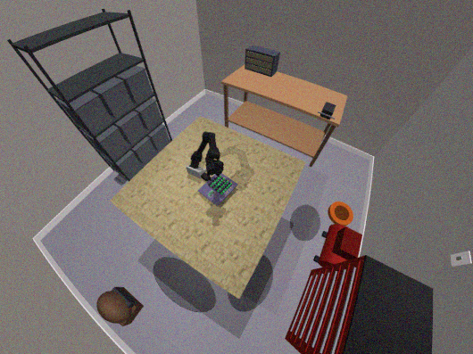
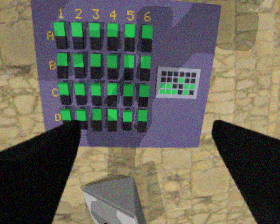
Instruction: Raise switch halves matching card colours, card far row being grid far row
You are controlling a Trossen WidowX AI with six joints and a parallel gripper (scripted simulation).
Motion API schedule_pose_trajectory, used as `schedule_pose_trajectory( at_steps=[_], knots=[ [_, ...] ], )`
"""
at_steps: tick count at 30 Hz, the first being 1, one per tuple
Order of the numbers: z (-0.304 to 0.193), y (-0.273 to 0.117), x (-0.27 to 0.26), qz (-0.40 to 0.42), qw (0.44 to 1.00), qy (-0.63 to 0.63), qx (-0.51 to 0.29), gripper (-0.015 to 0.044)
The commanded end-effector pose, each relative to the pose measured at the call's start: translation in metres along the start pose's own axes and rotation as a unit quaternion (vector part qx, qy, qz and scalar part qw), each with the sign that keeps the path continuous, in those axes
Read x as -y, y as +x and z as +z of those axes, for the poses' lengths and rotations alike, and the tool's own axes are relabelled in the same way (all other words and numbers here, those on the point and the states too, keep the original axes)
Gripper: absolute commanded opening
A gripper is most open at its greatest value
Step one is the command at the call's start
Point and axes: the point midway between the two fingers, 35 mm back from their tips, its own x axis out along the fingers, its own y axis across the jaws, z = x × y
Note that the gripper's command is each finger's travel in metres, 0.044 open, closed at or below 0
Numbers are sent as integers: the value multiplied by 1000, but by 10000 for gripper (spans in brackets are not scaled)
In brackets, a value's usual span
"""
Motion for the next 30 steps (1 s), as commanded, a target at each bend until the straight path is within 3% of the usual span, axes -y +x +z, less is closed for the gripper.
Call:
schedule_pose_trajectory(
  at_steps=[1, 10, 15, 19, 22, 30],
  knots=[
    [2, 2, -1, 0, 1000, 0, 0, 374],
    [60, 91, -93, -1, 1000, 9, -15, 137],
    [63, 100, -104, 2, 1000, 9, -17, 6],
    [63, 103, -104, 2, 1000, 9, -18, 0],
    [63, 132, -104, 3, 1000, 9, -29, 0],
    [62, 143, -104, 3, 1000, 9, -30, 0]
  ],
)
